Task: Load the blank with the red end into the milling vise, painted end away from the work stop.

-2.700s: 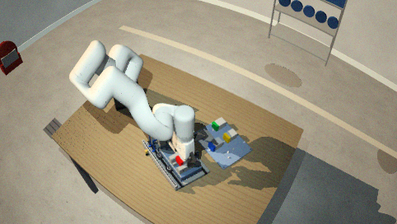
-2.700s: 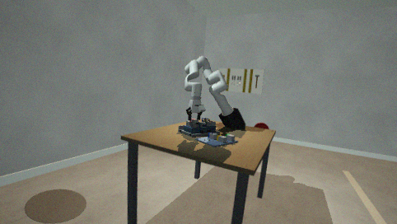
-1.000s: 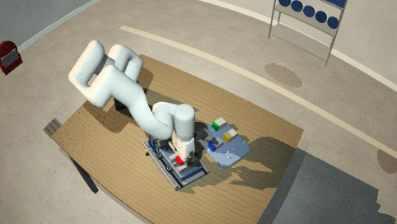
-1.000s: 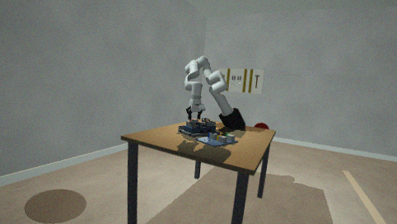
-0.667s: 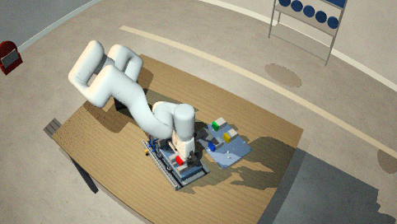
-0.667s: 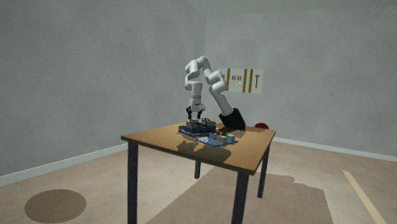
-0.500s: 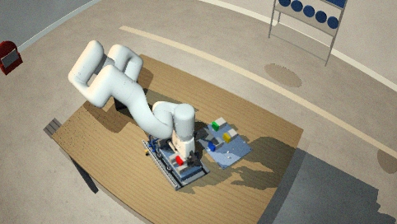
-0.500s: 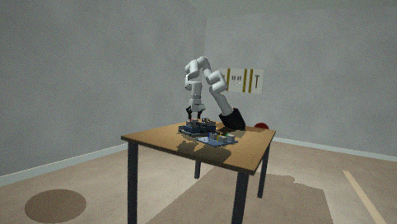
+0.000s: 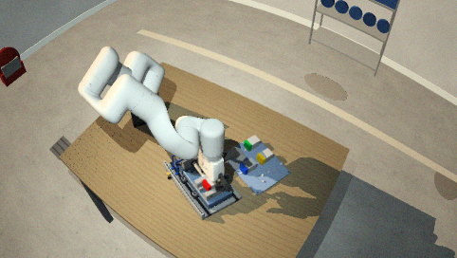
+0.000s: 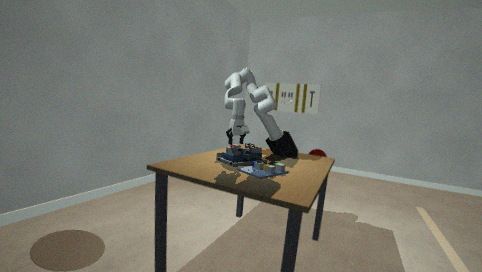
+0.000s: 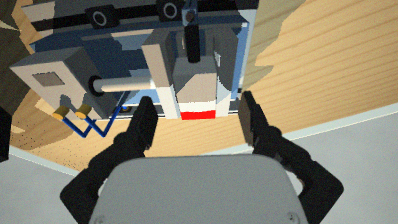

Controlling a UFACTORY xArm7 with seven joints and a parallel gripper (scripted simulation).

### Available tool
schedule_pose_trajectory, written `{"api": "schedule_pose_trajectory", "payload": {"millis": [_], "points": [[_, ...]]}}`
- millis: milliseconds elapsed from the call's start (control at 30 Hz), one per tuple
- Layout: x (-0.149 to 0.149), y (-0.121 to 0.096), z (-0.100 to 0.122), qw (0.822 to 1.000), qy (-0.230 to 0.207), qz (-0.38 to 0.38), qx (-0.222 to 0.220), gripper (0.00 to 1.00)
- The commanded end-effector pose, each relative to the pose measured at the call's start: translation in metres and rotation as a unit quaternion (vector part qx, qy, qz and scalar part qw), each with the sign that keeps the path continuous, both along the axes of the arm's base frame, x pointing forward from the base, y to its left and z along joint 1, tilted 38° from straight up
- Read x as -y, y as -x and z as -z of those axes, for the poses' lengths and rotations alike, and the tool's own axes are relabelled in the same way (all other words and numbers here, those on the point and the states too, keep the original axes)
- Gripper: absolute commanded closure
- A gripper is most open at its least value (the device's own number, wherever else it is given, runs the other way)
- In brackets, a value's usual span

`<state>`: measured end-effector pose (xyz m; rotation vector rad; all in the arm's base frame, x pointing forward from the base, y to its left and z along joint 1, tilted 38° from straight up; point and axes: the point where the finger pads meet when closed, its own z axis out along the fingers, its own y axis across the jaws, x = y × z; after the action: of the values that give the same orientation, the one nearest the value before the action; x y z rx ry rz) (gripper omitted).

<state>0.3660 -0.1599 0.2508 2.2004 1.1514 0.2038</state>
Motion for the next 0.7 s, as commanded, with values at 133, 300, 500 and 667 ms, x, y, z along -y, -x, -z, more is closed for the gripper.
{"api": "schedule_pose_trajectory", "payload": {"millis": [133, 300, 500, 667], "points": [[-0.0005, -0.0004, -0.0015, 1.000, 0.000, -0.001, 0.001, 0.00], [-0.0012, 0.0002, -0.0027, 1.000, 0.000, -0.001, 0.001, 0.00], [-0.0017, 0.0007, -0.0037, 1.000, 0.000, -0.001, 0.001, 0.00], [-0.0017, 0.0007, -0.0037, 1.000, 0.000, -0.001, 0.001, 0.00]]}}
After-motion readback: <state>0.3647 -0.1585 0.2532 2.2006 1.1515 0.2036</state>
